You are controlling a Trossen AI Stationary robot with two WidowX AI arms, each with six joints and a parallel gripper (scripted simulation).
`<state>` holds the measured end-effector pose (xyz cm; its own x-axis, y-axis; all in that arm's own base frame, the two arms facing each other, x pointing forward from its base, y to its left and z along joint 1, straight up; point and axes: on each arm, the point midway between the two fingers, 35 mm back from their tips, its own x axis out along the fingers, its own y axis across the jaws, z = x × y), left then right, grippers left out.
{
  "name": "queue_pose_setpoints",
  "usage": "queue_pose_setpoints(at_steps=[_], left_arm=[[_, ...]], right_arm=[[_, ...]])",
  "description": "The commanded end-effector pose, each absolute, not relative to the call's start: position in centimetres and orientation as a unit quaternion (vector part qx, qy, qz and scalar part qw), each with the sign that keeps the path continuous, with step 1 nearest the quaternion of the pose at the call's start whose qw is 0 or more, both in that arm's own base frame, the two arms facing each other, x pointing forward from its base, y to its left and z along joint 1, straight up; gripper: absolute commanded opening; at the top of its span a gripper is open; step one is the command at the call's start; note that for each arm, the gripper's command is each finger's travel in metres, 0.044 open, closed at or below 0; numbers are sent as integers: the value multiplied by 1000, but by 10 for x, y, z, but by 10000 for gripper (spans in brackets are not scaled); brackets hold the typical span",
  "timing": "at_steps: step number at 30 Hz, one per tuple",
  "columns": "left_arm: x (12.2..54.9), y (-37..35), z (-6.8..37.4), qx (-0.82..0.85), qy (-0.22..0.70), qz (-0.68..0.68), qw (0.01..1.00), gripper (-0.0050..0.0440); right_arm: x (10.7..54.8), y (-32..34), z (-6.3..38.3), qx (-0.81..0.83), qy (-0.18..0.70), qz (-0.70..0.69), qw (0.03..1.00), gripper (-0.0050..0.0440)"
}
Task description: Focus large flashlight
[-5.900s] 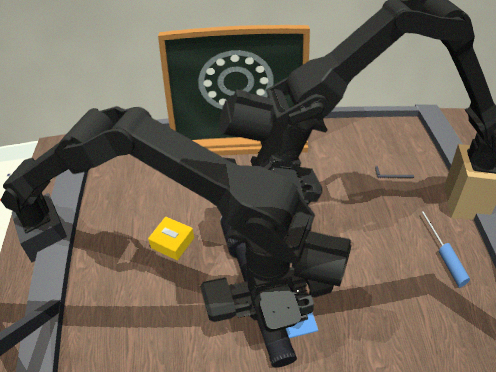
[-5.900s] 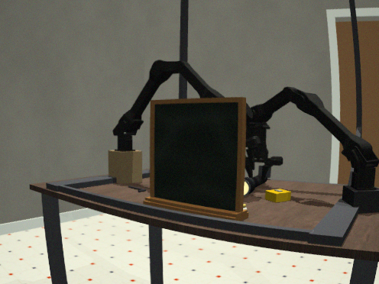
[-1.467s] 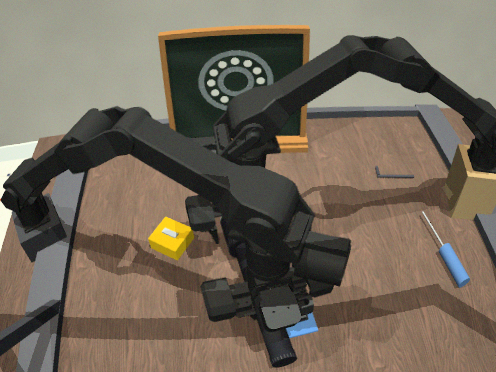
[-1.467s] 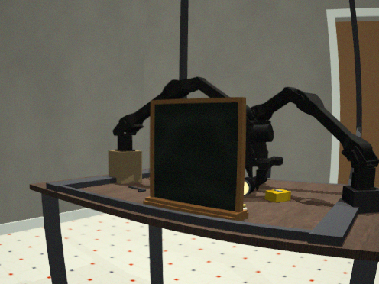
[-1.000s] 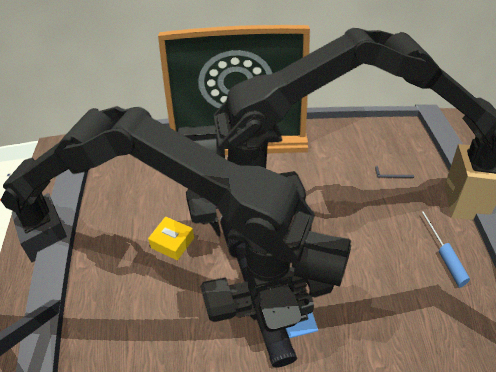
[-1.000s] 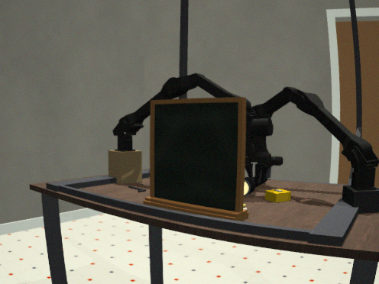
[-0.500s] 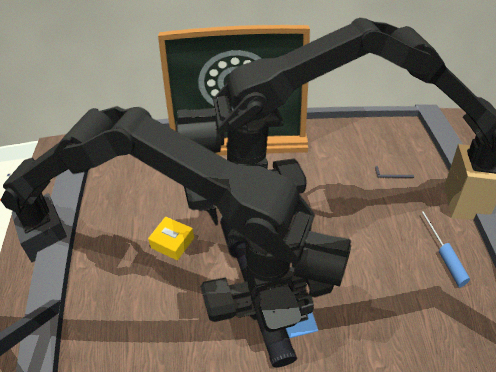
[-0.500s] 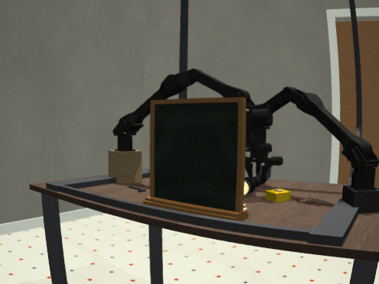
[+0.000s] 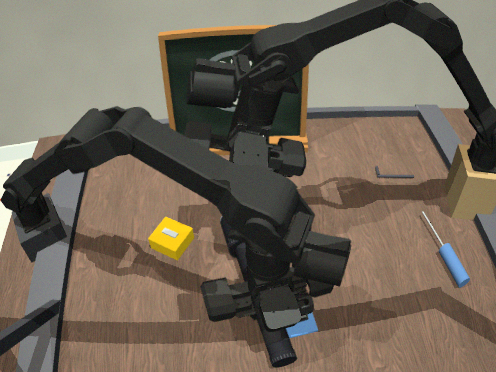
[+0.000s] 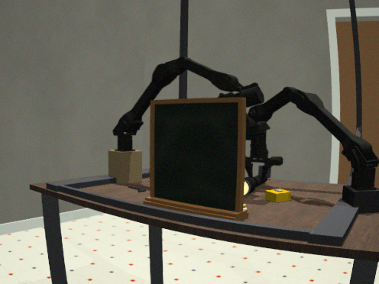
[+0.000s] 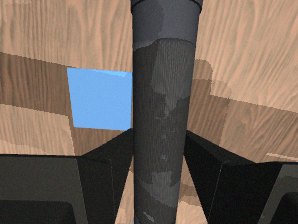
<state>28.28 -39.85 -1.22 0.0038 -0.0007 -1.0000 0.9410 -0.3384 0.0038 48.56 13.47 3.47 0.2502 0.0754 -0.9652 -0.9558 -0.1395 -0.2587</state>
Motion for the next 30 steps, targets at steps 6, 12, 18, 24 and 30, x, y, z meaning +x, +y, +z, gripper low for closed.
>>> queue_pose_setpoints(at_steps=[6,12,18,24,30], left_arm=[[285,-403,1,578,394,-579,418,130],[285,-403,1,578,394,-579,418,130],[285,-403,1,578,394,-579,418,130],[285,-403,1,578,394,-579,418,130],[285,-403,1,578,394,-579,418,130]], right_arm=[[489,116,104,-548,358,386,650,440],[484,101,144,-506,339,318,727,440],[474,87,176,-462,316,264,785,440],[461,73,204,-412,289,213,838,440],[441,57,238,-344,243,154,894,440]])
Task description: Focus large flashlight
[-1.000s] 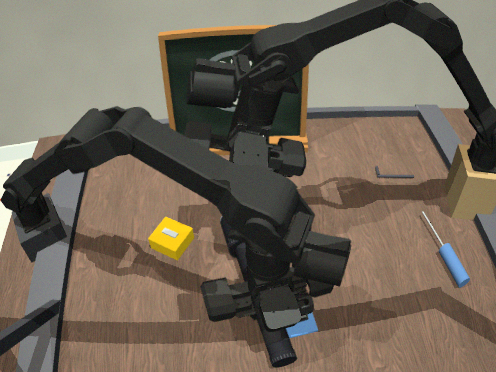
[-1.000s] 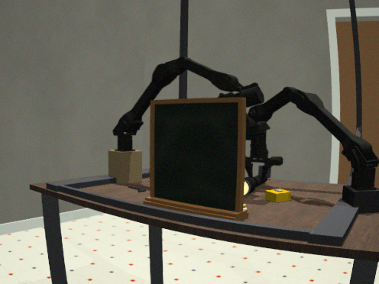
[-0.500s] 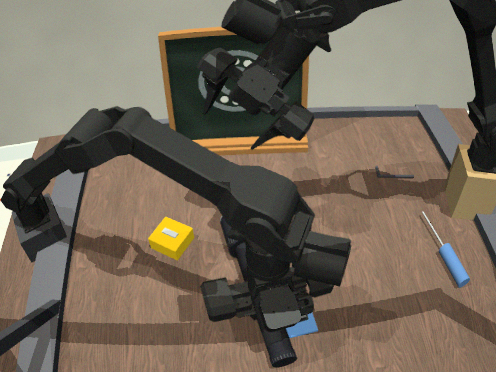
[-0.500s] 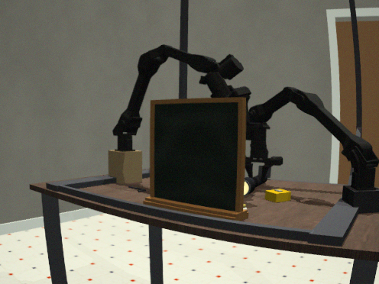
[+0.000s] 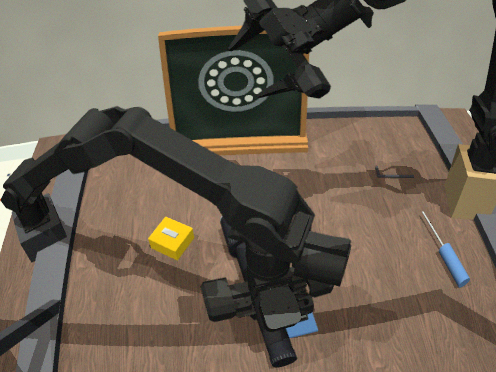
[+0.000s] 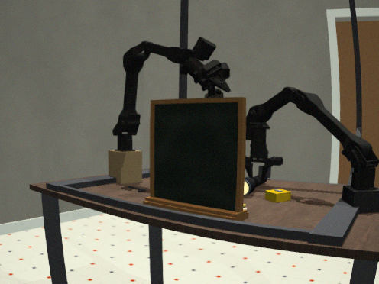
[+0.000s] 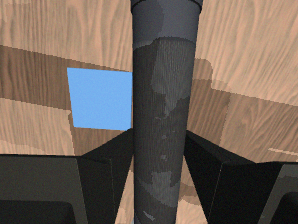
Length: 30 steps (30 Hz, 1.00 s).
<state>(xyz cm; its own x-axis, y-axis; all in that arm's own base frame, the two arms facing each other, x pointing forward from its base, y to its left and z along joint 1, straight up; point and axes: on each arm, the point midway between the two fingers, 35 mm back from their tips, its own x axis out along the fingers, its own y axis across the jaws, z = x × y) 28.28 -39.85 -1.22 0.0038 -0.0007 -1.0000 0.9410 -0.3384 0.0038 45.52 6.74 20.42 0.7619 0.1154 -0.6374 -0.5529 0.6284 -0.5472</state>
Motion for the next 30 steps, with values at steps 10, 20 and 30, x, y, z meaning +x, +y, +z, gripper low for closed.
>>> queue_pose_setpoints(at_steps=[10,20,30], left_arm=[[285,-403,1,578,394,-579,418,130],[285,-403,1,578,394,-579,418,130],[285,-403,1,578,394,-579,418,130]], right_arm=[[407,36,277,-243,169,86,951,440],[356,14,314,-108,59,25,992,440],[312,0,332,-1,-37,-1,999,440]])
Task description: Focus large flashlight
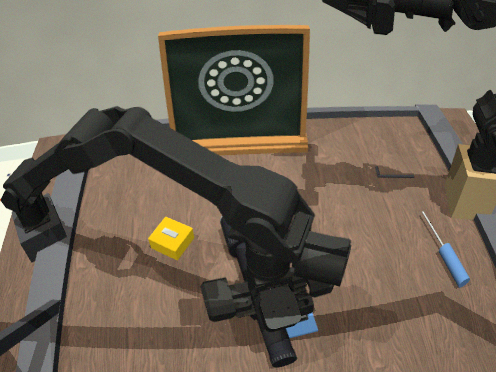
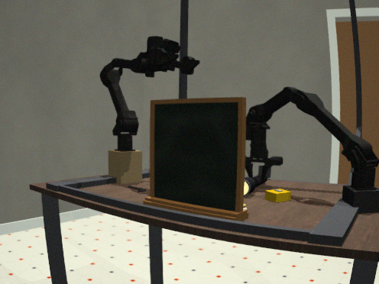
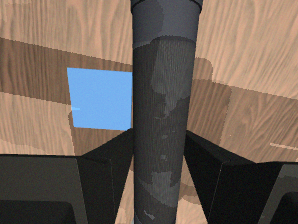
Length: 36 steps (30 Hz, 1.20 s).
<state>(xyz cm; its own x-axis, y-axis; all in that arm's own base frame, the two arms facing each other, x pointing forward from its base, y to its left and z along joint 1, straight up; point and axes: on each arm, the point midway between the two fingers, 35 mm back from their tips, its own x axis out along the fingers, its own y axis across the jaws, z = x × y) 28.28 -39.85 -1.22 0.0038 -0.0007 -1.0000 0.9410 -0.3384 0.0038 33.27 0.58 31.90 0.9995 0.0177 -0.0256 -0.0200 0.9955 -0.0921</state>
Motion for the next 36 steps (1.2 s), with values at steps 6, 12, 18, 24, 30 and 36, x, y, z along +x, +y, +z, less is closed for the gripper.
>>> queue_pose_setpoints(at_steps=[6,12,18,24,30,36], left_arm=[[285,-403,1,578,394,-579,418,130],[285,-403,1,578,394,-579,418,130],[285,-403,1,578,394,-579,418,130],[285,-403,1,578,394,-579,419,440],[285,-403,1,578,394,-579,419,440],[285,-403,2,578,394,-579,419,440]], right_arm=[[311,-1,335,9,-46,-1,999,440],[312,-1,330,2,-36,-2,999,440],[314,-1,328,2,-31,-2,1000,440],[315,-1,327,2,-30,-2,1000,440],[315,0,327,3,-30,-1,1000,440],[315,0,328,3,-30,-1,1000,440]])
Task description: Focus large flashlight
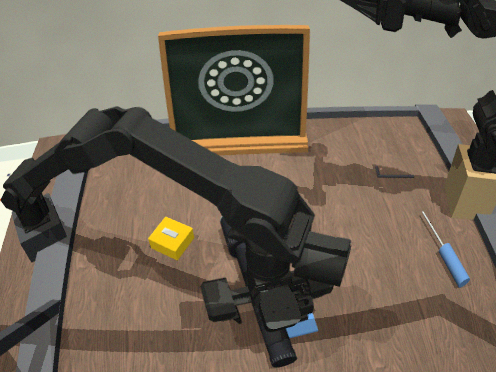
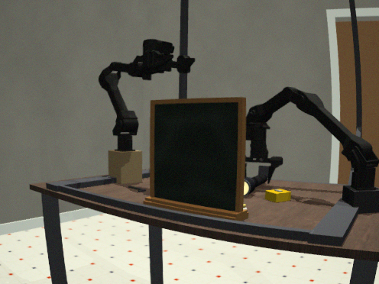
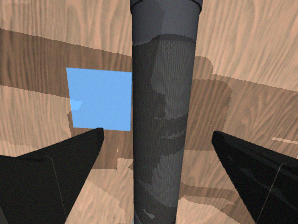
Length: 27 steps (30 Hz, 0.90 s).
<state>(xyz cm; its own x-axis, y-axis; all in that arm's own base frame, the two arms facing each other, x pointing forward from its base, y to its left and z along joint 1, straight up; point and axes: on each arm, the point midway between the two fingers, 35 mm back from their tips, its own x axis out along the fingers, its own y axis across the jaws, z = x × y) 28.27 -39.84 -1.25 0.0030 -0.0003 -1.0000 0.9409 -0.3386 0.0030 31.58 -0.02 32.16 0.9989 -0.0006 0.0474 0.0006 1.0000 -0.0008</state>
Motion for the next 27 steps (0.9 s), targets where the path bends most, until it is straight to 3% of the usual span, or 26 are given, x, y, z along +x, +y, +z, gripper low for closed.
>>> queue_pose_setpoints(at_steps=[1,27], left_arm=[[285,-403,2,578,394,-579,419,440],[285,-403,56,578,389,-579,424,440]], right_arm=[[315,0,328,3,-31,-1,1000,440],[315,0,328,3,-31,-1,1000,440]])
